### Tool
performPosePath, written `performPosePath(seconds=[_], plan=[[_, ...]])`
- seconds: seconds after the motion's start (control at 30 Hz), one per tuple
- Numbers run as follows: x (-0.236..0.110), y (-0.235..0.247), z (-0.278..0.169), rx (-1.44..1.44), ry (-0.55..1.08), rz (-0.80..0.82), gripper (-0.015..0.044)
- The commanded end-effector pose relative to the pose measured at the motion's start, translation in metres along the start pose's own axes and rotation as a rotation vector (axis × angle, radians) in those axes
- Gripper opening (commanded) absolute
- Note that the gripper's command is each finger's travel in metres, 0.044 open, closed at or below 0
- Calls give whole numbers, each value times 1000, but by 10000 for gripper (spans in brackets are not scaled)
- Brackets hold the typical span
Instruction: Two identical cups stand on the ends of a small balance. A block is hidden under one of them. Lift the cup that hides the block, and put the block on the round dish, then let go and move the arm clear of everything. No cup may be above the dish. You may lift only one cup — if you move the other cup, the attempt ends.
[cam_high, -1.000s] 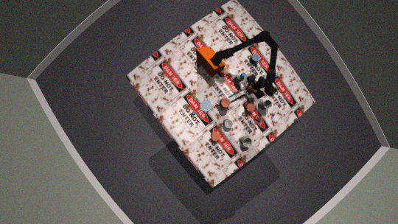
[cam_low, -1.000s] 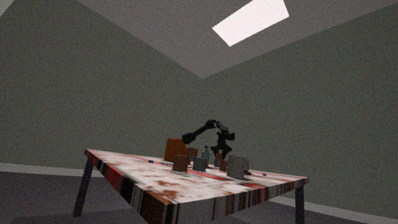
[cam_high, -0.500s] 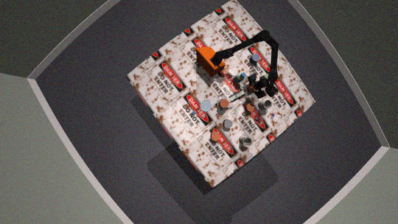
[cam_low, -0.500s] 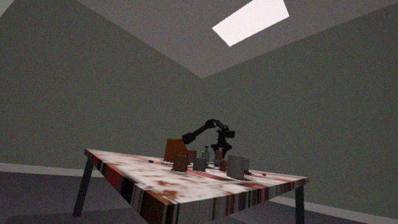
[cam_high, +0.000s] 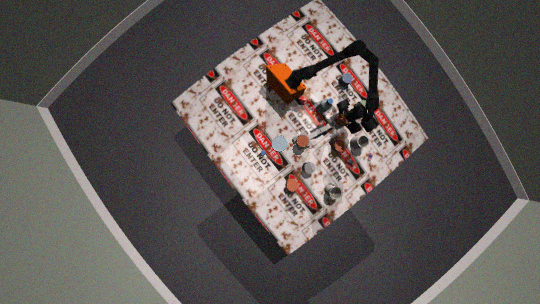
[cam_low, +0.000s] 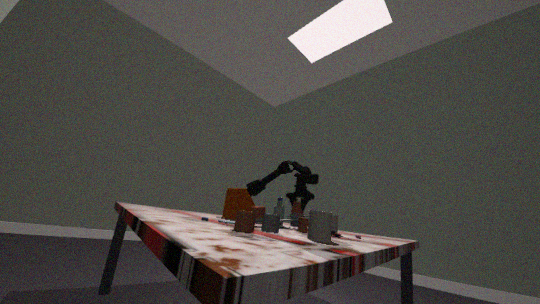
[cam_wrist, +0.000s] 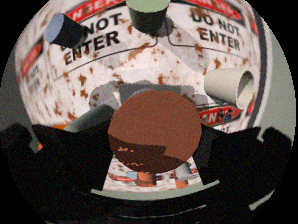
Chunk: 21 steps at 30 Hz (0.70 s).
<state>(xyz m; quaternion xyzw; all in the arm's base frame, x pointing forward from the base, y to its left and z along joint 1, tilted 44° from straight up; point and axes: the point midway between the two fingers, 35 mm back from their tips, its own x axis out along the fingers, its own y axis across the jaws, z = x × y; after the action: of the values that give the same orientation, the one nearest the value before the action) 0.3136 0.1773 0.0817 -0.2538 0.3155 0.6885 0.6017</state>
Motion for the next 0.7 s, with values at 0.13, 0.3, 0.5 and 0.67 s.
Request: performPosePath(seconds=[0.13,0.3,0.5,0.67], plan=[[-14,-4,3,-17,-8,-18,0],[-21,-4,3,-17,-8,-18,0],[-28,-3,3,-17,-8,-18,0],[-35,-3,3,-16,-8,-18,0]])
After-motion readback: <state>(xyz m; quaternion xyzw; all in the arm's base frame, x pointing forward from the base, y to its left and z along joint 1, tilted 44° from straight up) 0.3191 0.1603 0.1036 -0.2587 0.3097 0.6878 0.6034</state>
